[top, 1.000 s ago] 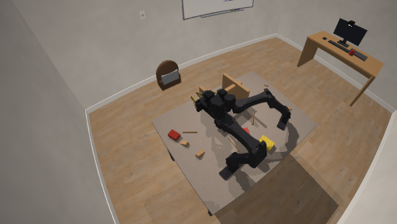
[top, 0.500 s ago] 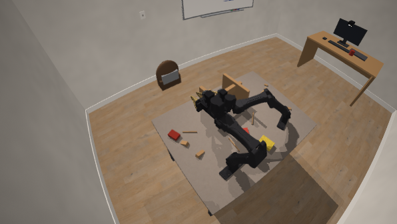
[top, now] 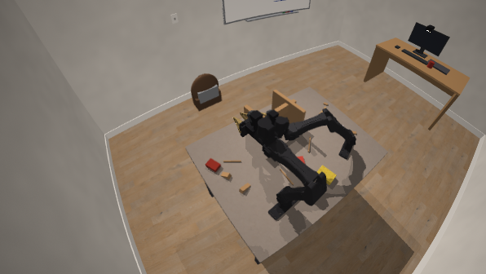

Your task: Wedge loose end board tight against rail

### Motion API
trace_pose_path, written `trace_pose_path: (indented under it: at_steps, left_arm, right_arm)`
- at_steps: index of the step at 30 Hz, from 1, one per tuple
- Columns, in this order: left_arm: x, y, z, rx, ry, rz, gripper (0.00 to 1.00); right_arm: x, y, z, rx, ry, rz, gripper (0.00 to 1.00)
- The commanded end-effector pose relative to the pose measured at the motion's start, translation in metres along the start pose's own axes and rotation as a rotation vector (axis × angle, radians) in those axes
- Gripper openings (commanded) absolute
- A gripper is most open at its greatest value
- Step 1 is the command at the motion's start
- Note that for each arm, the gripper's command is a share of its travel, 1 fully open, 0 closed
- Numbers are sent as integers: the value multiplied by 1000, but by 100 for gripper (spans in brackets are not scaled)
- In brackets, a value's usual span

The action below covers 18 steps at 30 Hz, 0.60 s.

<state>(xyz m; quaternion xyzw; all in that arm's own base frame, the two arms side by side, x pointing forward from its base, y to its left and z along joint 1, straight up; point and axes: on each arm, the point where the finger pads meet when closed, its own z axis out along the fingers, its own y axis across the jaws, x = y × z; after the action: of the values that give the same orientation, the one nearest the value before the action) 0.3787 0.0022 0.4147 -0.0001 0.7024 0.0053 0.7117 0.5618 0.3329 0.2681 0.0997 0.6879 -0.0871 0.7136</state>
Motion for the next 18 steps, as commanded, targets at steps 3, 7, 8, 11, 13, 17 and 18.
trace_pose_path:
  at_steps: [3,7,8,11,13,17,18]
  left_arm:
    - [-29,0,-9,3,-66,-5,42]
    - [-29,0,-9,3,-66,-5,42]
    - [-29,0,-9,3,-66,-5,42]
    - [-29,0,-9,3,-66,-5,42]
    - [-29,0,-9,3,-66,-5,42]
    - [-29,0,-9,3,-66,-5,42]
    - [-29,0,-9,3,-66,-5,42]
  right_arm:
    - [-17,-4,-5,-3,-25,44,1]
    - [-41,-3,-4,-4,-55,94,1]
    - [-37,-3,-4,-4,-50,86,1]
    - [-13,-2,-2,-2,-28,48,1]
    - [-31,-4,-4,-2,-44,76,1]
    - [-37,-3,-5,-3,-52,90,36]
    - [-37,-3,-5,-3,-52,90,36]
